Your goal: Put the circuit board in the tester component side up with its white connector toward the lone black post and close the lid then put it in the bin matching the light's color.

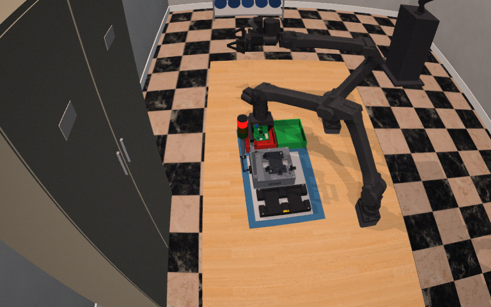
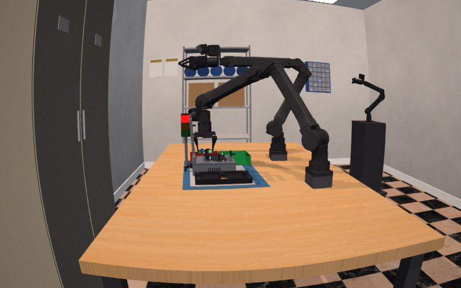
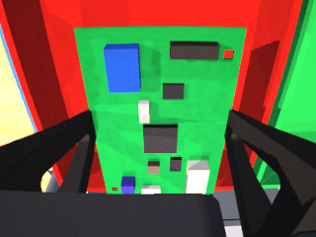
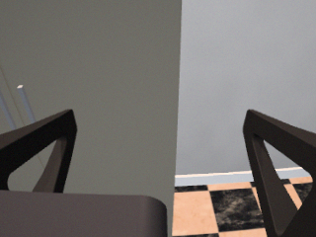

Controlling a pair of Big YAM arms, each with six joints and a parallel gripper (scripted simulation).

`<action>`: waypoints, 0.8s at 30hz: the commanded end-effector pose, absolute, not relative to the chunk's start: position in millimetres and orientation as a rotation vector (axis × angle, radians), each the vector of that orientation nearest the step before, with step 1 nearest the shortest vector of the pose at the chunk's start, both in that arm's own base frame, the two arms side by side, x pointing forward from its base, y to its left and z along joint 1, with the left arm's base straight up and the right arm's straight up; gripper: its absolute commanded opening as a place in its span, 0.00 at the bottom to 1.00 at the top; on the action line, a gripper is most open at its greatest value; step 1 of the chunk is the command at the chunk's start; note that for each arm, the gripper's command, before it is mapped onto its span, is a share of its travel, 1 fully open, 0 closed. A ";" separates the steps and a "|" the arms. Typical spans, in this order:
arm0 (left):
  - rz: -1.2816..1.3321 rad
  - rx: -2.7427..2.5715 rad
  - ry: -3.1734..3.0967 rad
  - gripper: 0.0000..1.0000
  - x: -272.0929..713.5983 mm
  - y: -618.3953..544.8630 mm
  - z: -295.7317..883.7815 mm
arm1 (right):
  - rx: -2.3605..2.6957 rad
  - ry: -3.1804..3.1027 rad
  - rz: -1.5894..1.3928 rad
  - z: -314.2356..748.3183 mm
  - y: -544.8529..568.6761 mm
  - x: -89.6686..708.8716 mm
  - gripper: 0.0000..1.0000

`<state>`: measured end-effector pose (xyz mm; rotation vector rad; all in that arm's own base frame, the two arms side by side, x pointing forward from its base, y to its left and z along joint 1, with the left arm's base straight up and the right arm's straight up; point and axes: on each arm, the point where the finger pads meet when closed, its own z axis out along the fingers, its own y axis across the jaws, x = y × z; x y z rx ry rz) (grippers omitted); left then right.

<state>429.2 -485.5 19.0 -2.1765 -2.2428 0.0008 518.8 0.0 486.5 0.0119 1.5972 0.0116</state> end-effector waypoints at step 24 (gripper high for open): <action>-0.001 -2.167 -2.257 0.97 431.8 -491.2 -24.3 | 0.000 1.560 0.000 498.3 -0.5 518.2 1.00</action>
